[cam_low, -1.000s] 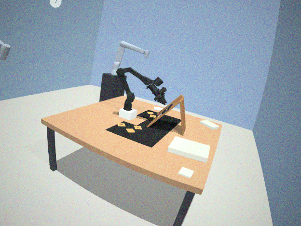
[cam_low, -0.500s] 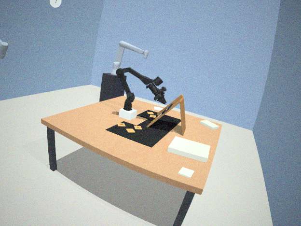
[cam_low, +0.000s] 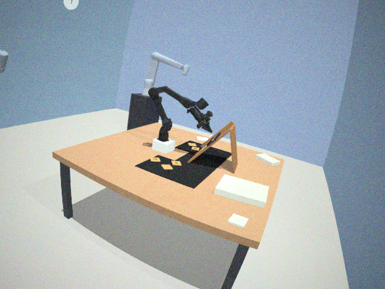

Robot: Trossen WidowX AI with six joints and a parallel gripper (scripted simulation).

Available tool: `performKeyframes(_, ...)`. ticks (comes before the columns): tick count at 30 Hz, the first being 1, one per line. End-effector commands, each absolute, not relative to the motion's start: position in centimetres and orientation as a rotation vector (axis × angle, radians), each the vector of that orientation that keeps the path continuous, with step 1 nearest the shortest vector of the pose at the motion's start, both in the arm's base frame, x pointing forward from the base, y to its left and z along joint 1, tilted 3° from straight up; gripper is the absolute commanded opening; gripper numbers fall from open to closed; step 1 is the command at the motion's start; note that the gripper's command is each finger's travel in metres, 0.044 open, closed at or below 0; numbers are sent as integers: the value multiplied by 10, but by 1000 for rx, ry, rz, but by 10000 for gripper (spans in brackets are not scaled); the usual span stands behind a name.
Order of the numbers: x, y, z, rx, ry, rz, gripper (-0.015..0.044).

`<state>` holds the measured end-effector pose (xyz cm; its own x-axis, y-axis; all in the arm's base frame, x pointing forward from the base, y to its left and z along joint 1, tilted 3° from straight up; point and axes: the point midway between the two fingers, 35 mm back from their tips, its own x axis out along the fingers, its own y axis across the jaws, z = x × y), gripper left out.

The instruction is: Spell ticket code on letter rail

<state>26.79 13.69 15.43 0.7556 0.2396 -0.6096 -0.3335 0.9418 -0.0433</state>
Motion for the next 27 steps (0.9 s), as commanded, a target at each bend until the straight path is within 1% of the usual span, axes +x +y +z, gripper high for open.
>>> performKeyframes(1,268,137,154,-153,643,314,0)
performKeyframes(6,274,135,155,-171,703,303,0)
performKeyframes(13,297,124,158,-227,999,259,0)
performKeyframes(20,305,114,164,-260,1295,254,0)
performKeyframes(27,306,112,164,-261,1323,254,0)
